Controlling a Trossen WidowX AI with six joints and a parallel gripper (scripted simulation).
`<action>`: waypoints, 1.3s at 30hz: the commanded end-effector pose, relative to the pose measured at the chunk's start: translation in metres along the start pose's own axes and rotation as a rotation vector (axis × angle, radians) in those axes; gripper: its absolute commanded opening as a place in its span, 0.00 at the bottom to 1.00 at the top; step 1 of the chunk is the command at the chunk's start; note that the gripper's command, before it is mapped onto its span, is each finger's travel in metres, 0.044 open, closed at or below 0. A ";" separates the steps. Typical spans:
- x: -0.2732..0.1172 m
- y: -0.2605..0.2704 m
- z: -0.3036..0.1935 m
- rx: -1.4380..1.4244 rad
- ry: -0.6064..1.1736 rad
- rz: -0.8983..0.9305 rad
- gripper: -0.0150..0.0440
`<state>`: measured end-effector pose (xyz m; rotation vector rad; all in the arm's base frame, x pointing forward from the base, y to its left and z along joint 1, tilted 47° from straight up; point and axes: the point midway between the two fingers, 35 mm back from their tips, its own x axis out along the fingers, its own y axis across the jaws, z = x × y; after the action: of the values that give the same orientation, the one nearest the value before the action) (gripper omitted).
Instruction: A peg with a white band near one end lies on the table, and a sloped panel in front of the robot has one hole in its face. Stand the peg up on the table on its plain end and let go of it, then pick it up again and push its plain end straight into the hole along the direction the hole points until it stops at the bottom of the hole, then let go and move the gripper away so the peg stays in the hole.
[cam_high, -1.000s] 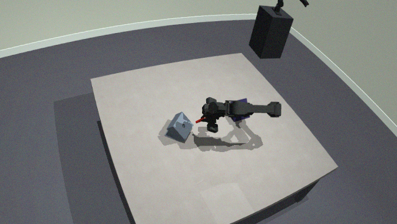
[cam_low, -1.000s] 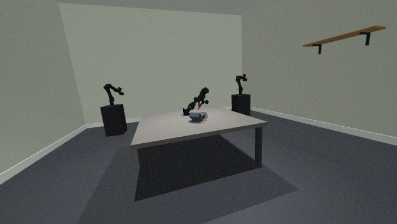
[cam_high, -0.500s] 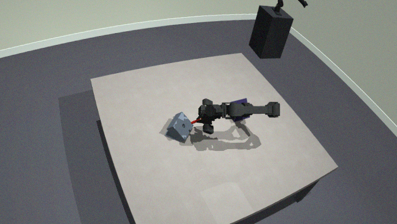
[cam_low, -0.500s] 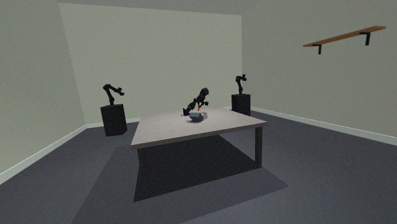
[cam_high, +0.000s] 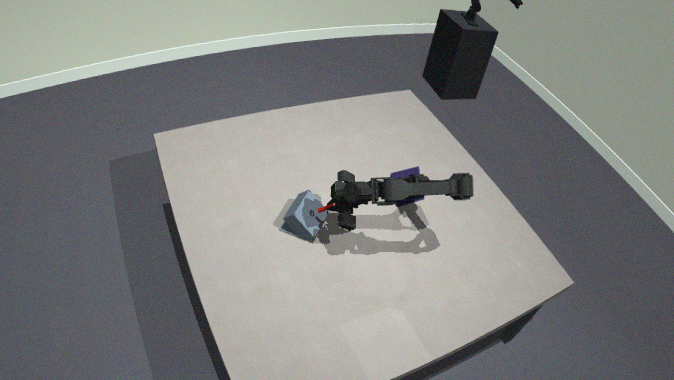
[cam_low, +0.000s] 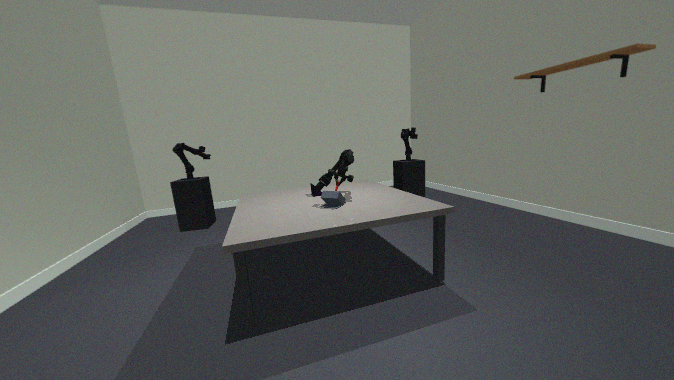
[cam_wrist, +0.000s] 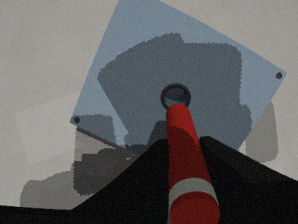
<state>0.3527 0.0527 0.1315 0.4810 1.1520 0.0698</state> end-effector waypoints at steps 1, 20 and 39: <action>0.005 0.000 0.000 0.001 -0.004 -0.005 0.25; 0.024 0.000 0.000 -0.002 -0.005 -0.005 0.25; 0.024 0.001 0.000 -0.007 -0.008 0.001 0.25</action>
<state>0.3631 0.0607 0.1114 0.4750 1.1431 0.0722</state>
